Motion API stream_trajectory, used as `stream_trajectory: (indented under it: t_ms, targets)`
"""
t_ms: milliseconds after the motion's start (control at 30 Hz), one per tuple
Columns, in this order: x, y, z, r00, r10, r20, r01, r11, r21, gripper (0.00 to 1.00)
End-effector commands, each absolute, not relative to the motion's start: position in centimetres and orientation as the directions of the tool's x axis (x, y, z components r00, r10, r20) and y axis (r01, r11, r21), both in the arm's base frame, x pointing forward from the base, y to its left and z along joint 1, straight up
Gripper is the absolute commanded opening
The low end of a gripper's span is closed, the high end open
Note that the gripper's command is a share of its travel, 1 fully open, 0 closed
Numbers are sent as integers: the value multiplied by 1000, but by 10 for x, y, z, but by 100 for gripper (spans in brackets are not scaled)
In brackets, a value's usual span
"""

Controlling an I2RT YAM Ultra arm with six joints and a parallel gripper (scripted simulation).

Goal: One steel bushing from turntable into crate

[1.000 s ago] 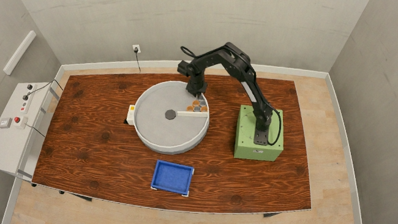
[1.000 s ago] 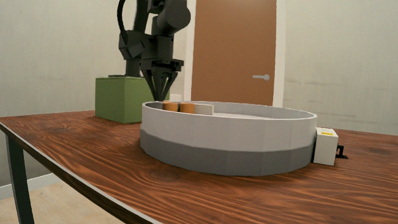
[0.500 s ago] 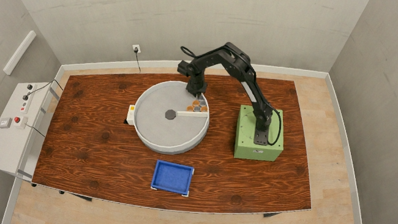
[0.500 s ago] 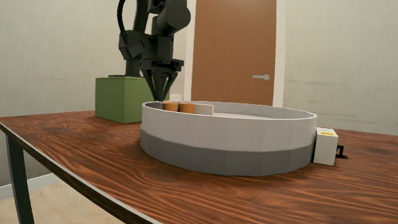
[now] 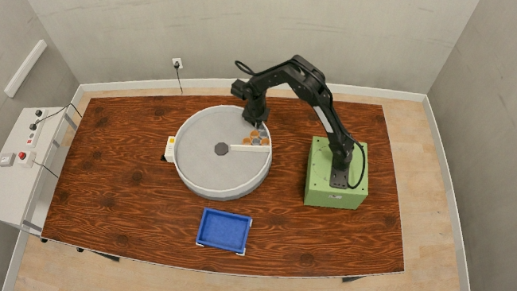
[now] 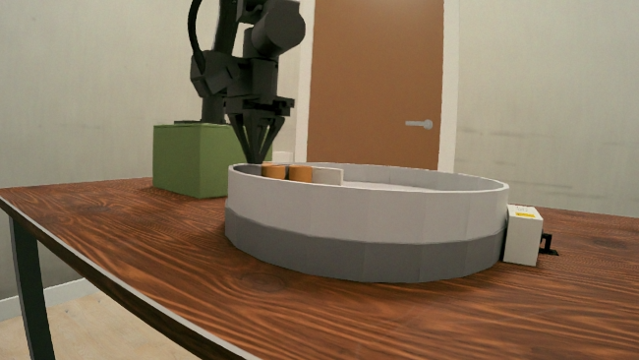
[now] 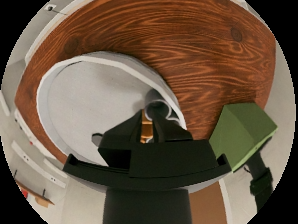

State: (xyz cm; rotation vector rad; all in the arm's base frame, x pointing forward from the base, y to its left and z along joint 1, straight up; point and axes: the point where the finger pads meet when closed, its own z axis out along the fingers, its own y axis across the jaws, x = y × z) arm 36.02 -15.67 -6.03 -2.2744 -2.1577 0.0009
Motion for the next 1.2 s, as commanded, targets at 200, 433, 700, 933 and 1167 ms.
stream_trajectory:
  t_ms: [200, 433, 700, 933, 1167]
  targets:
    - [371, -166, -43, 58, 998, -20, 997, -57, 45, 15]
    - [371, -166, -43, 58, 998, -20, 997, -57, 45, 15]
    - [371, -166, -43, 58, 998, -20, 997, -57, 45, 15]
    - [369, -166, -43, 58, 998, -19, 997, -57, 42, 15]
    - [366, -162, -44, 50, 999, -14, 998, -50, 29, 15]
